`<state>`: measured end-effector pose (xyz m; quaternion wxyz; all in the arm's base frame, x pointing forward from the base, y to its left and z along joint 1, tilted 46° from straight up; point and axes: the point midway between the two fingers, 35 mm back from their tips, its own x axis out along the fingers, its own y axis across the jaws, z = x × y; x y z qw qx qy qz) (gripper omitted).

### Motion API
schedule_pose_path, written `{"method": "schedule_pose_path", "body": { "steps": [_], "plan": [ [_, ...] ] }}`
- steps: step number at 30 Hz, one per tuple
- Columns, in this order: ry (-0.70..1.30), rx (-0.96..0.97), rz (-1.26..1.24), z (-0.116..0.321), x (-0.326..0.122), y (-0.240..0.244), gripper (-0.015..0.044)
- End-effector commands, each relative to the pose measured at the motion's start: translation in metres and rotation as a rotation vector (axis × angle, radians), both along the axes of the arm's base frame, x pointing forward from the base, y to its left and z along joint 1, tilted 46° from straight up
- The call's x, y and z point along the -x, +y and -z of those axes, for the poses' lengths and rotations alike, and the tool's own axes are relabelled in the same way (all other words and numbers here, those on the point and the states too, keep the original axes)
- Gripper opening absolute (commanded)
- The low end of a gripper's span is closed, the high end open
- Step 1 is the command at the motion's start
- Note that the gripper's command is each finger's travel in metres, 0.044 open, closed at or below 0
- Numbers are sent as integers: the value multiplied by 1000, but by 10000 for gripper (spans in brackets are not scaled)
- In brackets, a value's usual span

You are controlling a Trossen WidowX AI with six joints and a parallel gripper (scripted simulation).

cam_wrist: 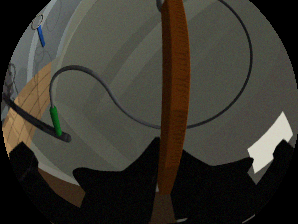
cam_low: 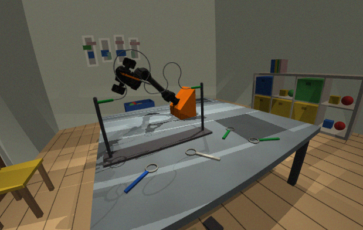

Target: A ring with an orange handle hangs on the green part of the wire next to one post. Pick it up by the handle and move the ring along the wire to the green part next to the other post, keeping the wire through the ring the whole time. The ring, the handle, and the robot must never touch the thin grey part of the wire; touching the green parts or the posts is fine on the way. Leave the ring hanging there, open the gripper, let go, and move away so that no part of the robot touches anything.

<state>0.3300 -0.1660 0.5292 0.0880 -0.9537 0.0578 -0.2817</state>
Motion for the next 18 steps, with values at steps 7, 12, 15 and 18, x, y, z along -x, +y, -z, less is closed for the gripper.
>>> {"method": "schedule_pose_path", "body": {
  "steps": [7,12,15,18],
  "plan": [
    [-41,-204,-4,11,5,-30,-150],
    [-63,-322,-7,21,8,-46,-150],
    [-76,-394,-8,27,9,-55,-150],
    [-90,-467,-9,35,11,-63,-150]
  ]
}}
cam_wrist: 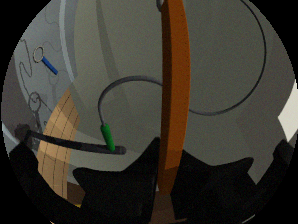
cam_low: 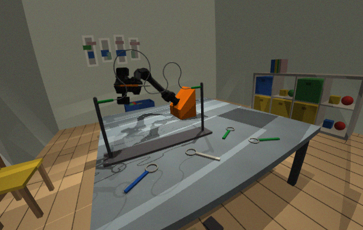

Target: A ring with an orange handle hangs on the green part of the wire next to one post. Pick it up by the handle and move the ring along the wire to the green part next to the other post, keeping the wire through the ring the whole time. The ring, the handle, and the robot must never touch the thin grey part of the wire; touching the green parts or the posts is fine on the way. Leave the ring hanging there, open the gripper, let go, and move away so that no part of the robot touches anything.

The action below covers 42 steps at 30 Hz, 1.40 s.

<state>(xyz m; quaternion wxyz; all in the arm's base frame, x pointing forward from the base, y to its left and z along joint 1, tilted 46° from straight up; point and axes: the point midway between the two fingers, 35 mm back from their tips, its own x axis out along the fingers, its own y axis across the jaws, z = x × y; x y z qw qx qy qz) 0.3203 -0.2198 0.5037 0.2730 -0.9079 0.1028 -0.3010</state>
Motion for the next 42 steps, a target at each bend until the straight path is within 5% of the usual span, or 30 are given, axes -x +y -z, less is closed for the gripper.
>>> {"method": "schedule_pose_path", "body": {
  "steps": [1,42],
  "plan": [
    [-17,-105,-1,12,1,-12,-150],
    [-195,-1110,-23,156,5,-56,-150]
  ]
}}
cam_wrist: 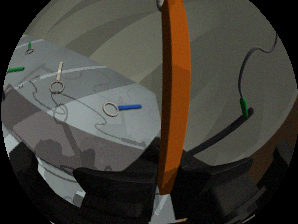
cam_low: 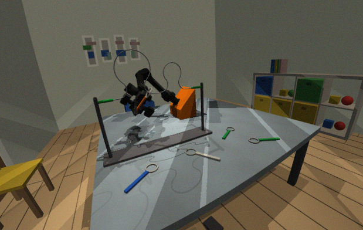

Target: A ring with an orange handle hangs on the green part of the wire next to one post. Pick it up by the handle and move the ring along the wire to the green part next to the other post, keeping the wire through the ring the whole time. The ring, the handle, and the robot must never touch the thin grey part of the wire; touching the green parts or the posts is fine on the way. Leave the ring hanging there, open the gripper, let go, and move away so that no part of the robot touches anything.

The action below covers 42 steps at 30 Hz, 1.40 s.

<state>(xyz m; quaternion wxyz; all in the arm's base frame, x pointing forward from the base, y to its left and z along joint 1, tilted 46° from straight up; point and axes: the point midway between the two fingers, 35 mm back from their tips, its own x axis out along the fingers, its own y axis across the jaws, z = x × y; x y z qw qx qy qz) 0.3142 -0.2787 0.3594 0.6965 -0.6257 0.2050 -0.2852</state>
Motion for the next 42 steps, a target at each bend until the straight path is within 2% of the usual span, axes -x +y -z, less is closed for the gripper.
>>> {"method": "schedule_pose_path", "body": {
  "steps": [1,23,42],
  "plan": [
    [-19,-99,-2,16,-1,4,-150],
    [-92,-509,-11,78,-8,34,-150],
    [-111,-608,-14,102,-12,54,-150]
  ]
}}
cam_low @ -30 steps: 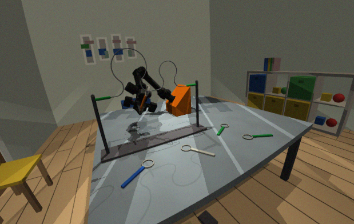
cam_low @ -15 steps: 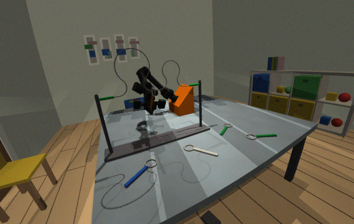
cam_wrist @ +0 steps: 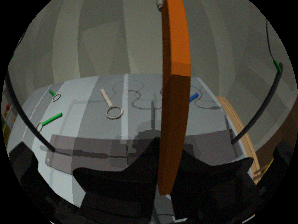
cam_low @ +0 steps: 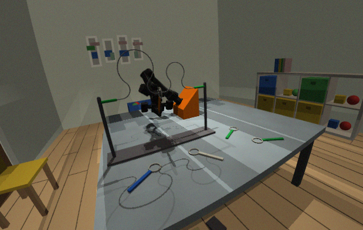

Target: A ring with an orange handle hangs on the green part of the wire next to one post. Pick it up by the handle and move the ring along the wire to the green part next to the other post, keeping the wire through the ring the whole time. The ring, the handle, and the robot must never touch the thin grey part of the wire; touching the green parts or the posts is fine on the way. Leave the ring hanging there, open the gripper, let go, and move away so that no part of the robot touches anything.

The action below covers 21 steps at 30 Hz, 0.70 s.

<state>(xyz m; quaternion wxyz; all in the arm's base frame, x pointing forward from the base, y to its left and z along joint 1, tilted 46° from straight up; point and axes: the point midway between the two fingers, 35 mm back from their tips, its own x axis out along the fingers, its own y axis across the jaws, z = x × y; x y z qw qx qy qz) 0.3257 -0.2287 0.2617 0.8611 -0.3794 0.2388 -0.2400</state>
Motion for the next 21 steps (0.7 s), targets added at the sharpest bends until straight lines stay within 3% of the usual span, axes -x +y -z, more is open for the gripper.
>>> {"method": "schedule_pose_path", "body": {
  "steps": [1,21],
  "plan": [
    [-5,-15,1,5,-1,5,-150],
    [-33,-165,-3,31,-6,31,-150]
  ]
}}
